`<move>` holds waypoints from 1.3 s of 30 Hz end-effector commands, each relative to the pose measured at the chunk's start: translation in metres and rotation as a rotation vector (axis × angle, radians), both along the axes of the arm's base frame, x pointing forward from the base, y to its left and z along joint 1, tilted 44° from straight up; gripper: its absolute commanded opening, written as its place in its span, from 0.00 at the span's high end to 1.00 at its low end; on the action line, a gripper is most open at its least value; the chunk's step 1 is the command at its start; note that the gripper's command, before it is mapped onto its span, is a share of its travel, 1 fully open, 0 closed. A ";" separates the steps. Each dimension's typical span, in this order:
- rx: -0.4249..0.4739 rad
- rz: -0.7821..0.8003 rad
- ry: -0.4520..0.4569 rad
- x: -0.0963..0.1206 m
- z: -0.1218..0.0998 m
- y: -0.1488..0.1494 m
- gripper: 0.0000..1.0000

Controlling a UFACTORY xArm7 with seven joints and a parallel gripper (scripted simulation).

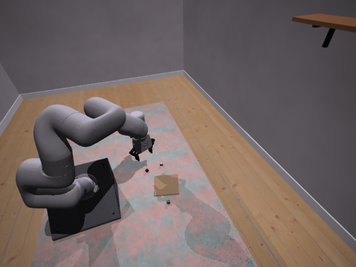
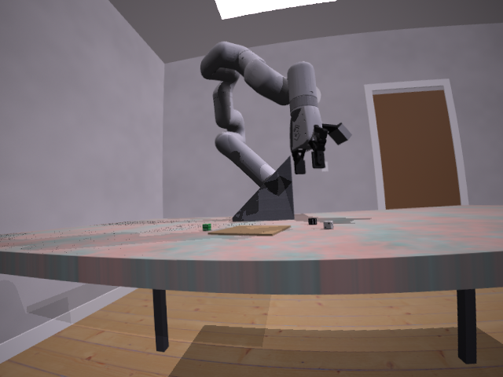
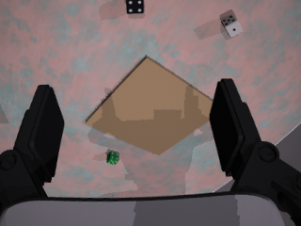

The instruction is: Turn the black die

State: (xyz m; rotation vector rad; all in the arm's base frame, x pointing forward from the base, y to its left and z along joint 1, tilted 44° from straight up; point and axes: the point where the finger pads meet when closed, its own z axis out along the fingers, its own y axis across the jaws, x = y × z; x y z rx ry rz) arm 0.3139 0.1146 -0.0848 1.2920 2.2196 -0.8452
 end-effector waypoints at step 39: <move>-0.068 0.583 0.571 -0.001 -0.019 -0.024 0.00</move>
